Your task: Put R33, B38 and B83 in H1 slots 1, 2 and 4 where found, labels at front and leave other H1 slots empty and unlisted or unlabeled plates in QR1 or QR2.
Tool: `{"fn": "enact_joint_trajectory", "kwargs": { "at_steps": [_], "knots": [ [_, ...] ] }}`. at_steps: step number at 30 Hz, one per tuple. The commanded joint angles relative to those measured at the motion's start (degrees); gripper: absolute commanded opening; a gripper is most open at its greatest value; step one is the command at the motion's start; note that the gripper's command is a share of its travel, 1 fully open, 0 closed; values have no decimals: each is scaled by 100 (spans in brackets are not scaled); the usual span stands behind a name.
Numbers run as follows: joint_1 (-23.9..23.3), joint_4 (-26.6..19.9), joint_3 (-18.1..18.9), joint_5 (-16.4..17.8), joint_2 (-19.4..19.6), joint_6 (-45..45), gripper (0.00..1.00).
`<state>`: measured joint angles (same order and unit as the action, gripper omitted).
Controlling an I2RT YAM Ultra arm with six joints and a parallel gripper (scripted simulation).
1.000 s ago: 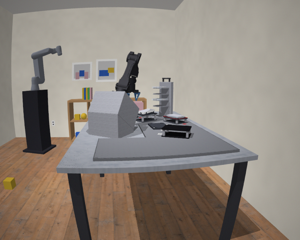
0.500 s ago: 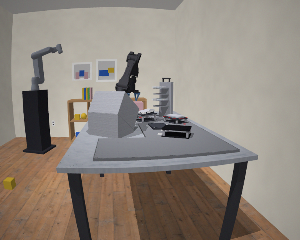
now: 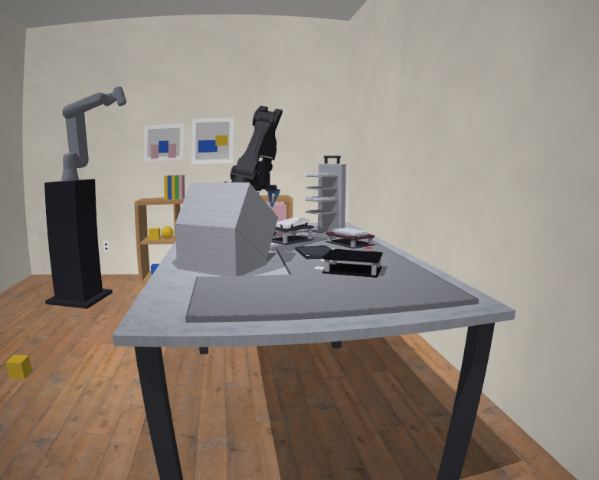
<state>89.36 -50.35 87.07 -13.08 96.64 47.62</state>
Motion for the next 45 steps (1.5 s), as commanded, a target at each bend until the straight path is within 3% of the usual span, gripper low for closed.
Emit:
{"fn": "enact_joint_trajectory", "kwargs": {
  "at_steps": [1,17,18,45],
  "knots": [
    [-18,213,-124,81,43,52,100],
    [-93,640,-293,124,273,121,100],
    [-82,566,-171,90,207,91,100],
    [-82,566,-172,90,207,91,100]
  ]
}}
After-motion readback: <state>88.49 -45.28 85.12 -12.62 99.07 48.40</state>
